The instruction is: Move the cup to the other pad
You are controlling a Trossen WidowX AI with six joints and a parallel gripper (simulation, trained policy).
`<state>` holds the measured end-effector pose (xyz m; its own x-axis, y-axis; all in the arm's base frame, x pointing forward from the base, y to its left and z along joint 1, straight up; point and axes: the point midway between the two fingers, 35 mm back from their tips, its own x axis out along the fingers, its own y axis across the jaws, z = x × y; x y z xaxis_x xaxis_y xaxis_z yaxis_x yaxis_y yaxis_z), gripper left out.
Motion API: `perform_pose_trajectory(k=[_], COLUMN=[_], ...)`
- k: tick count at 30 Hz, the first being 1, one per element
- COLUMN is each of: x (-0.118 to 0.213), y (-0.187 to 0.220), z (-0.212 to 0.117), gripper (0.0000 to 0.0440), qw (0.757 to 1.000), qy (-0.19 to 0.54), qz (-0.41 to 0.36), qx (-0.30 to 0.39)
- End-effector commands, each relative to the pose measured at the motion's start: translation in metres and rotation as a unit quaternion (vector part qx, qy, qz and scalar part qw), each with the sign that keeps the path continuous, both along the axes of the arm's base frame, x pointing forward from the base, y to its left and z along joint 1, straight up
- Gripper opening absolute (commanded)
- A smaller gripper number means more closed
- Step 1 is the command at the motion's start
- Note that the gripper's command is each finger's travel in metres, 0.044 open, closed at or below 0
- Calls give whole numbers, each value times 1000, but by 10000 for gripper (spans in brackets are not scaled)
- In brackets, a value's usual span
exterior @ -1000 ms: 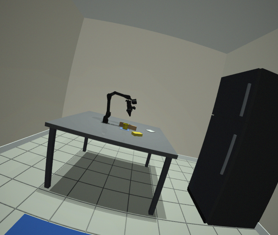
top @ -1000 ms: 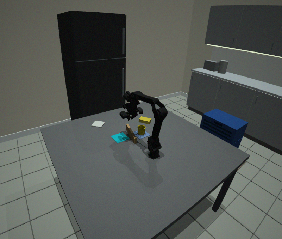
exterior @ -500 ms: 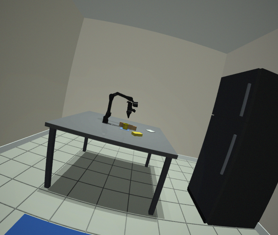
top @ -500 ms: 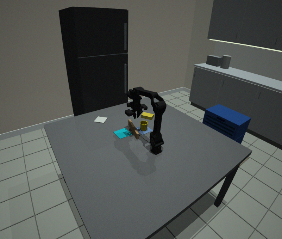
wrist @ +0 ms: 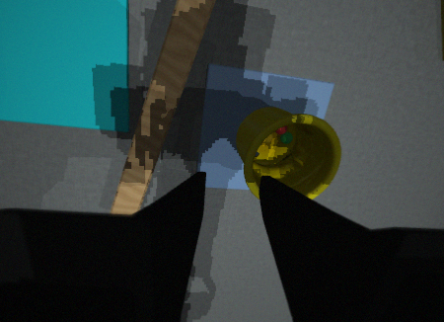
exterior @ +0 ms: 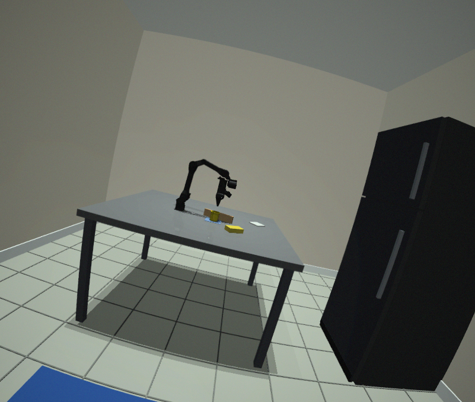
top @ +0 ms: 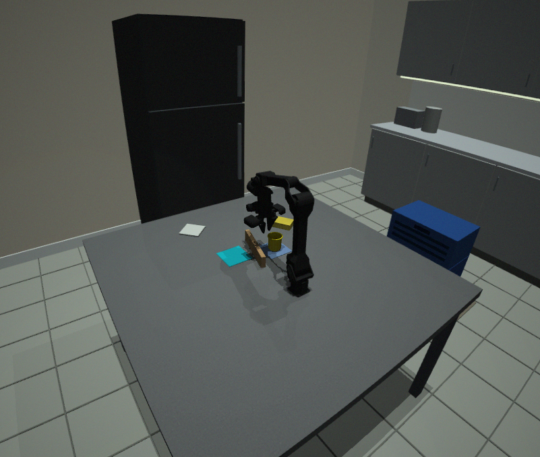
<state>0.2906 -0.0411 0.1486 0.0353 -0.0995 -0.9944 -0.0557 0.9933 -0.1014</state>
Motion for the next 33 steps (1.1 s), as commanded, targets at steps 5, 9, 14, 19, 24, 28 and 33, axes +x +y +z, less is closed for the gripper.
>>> perform_pose_trajectory(k=[5,9,14,19,24,28,33], x=[-3,-4,-5,-7,-8,-9,-5], y=[-13,-19,-25,-28,-29,-30,-31], z=[-22,-35,-53,-72,-85,-90,-84], gripper=[147,152,157,161,113,14,0], qw=[1000,999,998,997,994,992,989], qy=[22,32,44,52,58,65,59], qz=[13,22,36,57,87,112,136], qx=[-5,-4,-2,3,9,9,10])
